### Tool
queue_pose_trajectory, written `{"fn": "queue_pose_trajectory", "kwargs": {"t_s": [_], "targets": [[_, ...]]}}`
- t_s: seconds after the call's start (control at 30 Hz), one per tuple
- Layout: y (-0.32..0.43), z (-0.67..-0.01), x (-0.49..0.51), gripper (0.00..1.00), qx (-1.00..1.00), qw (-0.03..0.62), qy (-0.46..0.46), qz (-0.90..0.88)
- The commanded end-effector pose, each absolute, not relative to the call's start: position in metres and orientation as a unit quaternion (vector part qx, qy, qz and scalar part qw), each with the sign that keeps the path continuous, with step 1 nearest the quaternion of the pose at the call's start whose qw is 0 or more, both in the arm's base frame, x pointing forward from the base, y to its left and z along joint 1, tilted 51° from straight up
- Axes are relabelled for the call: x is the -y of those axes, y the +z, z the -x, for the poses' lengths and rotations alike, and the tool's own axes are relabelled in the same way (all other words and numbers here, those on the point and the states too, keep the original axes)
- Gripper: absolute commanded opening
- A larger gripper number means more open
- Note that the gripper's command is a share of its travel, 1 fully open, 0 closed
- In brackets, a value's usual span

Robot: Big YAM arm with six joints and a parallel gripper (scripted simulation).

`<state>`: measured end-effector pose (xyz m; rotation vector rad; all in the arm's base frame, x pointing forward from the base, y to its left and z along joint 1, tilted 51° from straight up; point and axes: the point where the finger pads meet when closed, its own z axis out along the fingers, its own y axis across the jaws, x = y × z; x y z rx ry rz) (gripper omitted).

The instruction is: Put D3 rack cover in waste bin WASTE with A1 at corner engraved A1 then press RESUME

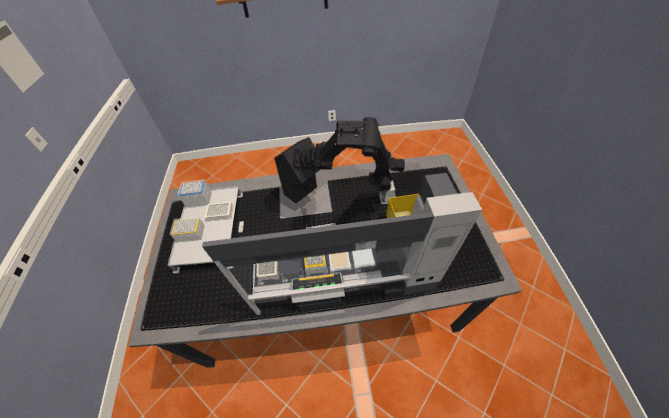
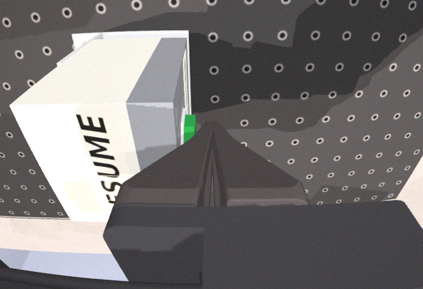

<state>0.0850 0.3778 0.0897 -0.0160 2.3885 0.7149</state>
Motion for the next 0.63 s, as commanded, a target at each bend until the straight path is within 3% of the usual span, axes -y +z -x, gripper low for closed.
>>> {"fn": "queue_pose_trajectory", "kwargs": {"t_s": [0.0,0.6], "targets": [[0.1084,-0.0732,-0.4044,0.00,-0.901,0.310,0.302,0.006],[0.1116,-0.0719,-0.4094,0.00,-0.901,0.310,0.303,0.006]]}}
